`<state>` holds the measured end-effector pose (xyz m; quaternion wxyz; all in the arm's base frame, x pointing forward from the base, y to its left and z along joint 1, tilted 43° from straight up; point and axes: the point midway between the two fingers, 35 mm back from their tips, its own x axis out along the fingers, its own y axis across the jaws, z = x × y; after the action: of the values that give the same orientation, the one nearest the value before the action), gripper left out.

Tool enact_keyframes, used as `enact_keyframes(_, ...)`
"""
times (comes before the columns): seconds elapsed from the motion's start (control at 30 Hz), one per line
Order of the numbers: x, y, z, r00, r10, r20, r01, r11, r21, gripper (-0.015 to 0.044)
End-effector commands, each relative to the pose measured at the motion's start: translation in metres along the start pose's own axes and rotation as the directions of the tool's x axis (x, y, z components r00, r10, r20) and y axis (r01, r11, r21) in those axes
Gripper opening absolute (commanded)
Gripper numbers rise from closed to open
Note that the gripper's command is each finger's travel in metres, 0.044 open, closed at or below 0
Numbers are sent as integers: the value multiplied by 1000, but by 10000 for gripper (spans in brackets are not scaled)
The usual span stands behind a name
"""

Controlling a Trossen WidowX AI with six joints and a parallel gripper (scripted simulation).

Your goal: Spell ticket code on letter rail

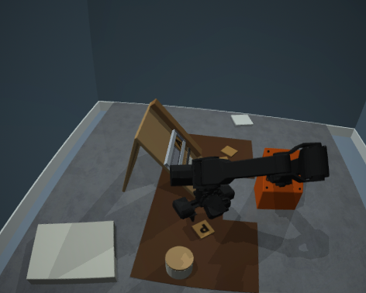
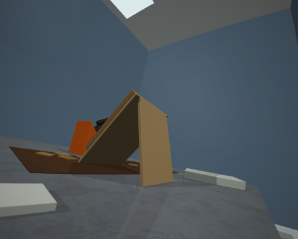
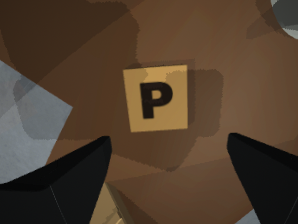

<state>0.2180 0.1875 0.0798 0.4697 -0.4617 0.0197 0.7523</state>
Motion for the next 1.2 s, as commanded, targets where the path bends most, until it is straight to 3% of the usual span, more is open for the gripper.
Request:
enact_keyframes(0.0, 13, 5, 13, 1000, 18, -7, -19, 999, -37, 340)
enact_keyframes(0.27, 14, 5, 10, 1000, 19, -7, -19, 999, -37, 340)
enact_keyframes(0.53, 46, 5, 9, 1000, 18, -5, -18, 999, -37, 340)
enact_keyframes(1.17, 46, 6, 8, 1000, 18, -5, -18, 999, -37, 340)
